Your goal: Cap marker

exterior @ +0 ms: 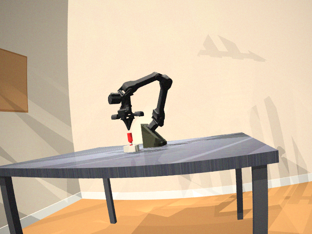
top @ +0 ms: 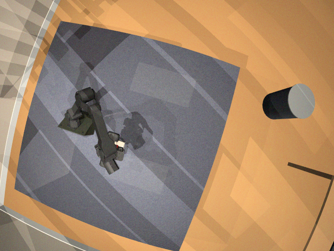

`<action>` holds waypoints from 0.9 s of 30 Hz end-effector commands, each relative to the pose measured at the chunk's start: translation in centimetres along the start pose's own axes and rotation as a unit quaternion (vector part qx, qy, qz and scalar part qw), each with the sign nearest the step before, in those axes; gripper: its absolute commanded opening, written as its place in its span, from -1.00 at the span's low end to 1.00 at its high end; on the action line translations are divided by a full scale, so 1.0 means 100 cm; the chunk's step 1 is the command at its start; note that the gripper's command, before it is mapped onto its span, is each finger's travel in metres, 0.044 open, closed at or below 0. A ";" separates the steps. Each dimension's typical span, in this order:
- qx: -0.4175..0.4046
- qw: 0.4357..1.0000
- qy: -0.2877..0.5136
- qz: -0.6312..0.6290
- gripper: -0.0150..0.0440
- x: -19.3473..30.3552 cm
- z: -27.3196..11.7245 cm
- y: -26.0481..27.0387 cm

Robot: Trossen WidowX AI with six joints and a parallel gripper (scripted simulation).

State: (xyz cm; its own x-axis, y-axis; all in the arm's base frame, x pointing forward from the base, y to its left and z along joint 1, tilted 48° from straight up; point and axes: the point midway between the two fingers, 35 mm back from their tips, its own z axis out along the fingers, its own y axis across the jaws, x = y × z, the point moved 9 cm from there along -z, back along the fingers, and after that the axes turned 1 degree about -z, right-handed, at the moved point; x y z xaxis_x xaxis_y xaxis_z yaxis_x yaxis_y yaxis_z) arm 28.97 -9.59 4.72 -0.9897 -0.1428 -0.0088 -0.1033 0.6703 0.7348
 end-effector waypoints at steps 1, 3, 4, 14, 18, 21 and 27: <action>-0.003 1.000 0.000 0.003 -0.49 0.001 0.007 0.000; -0.003 1.000 0.000 0.003 -0.49 0.001 0.010 0.000; -0.003 1.000 0.000 0.003 -0.49 0.001 0.011 0.000; -0.004 1.000 0.000 0.003 -0.49 0.001 0.025 0.000; 0.001 1.000 -0.003 0.000 -0.49 0.000 0.021 -0.001; 0.001 1.000 -0.003 0.000 -0.49 0.000 0.021 -0.001; 0.003 1.000 -0.003 0.000 -0.49 -0.004 -0.016 -0.003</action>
State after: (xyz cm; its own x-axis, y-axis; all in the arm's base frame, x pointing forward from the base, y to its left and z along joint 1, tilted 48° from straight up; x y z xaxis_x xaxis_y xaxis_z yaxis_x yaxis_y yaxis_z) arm 28.88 -8.73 3.90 -0.9897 -0.1431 0.0014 -0.0951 0.6647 0.7410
